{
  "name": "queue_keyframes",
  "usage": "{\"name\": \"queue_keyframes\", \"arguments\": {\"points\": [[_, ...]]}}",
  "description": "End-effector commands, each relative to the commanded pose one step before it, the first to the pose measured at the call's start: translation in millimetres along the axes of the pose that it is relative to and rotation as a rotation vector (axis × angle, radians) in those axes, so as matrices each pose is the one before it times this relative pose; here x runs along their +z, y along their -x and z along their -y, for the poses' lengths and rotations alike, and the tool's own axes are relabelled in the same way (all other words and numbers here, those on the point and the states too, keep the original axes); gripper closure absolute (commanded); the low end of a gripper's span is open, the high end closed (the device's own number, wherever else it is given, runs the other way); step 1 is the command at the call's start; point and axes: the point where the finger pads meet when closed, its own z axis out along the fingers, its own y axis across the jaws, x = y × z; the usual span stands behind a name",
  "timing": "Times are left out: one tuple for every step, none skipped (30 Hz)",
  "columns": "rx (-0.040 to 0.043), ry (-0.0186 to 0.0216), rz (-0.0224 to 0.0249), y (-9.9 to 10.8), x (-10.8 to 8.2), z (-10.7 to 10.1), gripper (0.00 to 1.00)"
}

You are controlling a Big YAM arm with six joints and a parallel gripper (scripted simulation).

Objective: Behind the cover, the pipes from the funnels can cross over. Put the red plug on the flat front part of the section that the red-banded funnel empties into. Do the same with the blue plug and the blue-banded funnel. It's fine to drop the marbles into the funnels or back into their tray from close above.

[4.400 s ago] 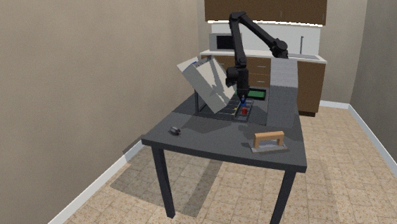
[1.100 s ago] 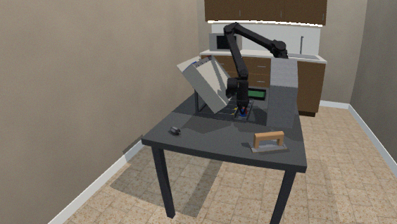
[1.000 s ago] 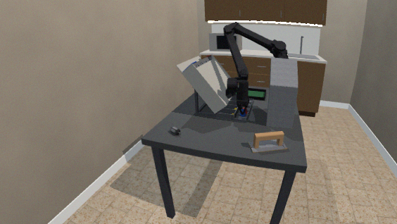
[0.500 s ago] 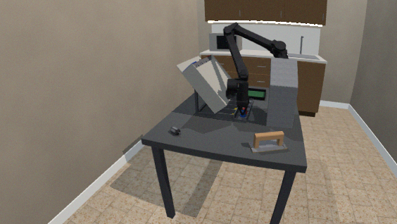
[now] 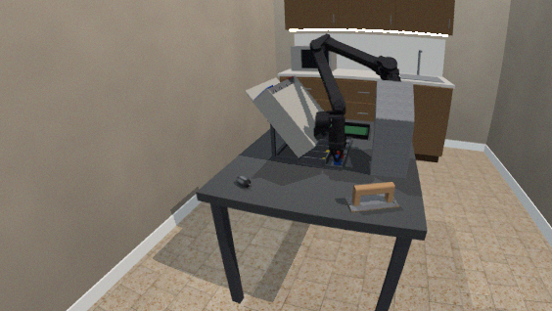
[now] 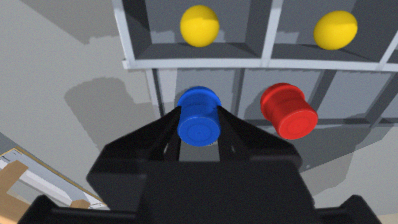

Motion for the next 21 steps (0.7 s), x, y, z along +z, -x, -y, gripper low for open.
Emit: {"name": "queue_keyframes", "arguments": {"points": [[-0.00878,-0.00032,0.00839,0.75,4.00,-1.80,1.00],[0.00000,0.00000,0.00000,0.00,0.00,0.00,1.00],[0.00000,0.00000,0.00000,0.00,0.00,0.00,1.00],[0.00424,-0.00006,-0.00225,-0.65,-1.28,3.39,1.00],[0.00304,-0.00011,-0.00215,0.01,1.04,0.48,1.00],[-0.00086,-0.00010,-0.00081,-0.43,0.64,-0.39,1.00],[-0.00100,-0.00010,-0.00093,-0.53,0.54,-0.35,1.00],[-0.00526,0.00008,0.00434,0.43,-0.82,-1.33,1.00],[-0.00394,0.00010,0.00404,0.62,-0.84,-1.00,1.00],[0.00068,0.00011,0.00209,0.98,-0.43,0.06,1.00],[0.00128,0.00007,0.00110,0.74,-0.24,0.23,1.00],[0.00036,0.00002,0.00034,0.22,-0.08,0.07,1.00],[0.00022,0.00000,0.00000,0.00,0.00,0.00,1.00],[0.00219,0.00000,0.00000,0.00,0.00,0.00,1.00],[0.00043,0.00000,0.00000,0.00,0.00,0.00,1.00],[0.00000,0.00000,0.00000,0.00,0.00,0.00,1.00],[0.00000,0.00000,0.00000,0.00,0.00,0.00,1.00],[0.00000,0.00000,0.00000,0.00,0.00,0.00,1.00],[0.00000,0.00000,0.00000,0.00,0.00,0.00,1.00],[0.00000,0.00000,0.00000,0.00,0.00,0.00,1.00],[0.00000,0.00000,0.00000,0.00,0.00,0.00,1.00]]}}
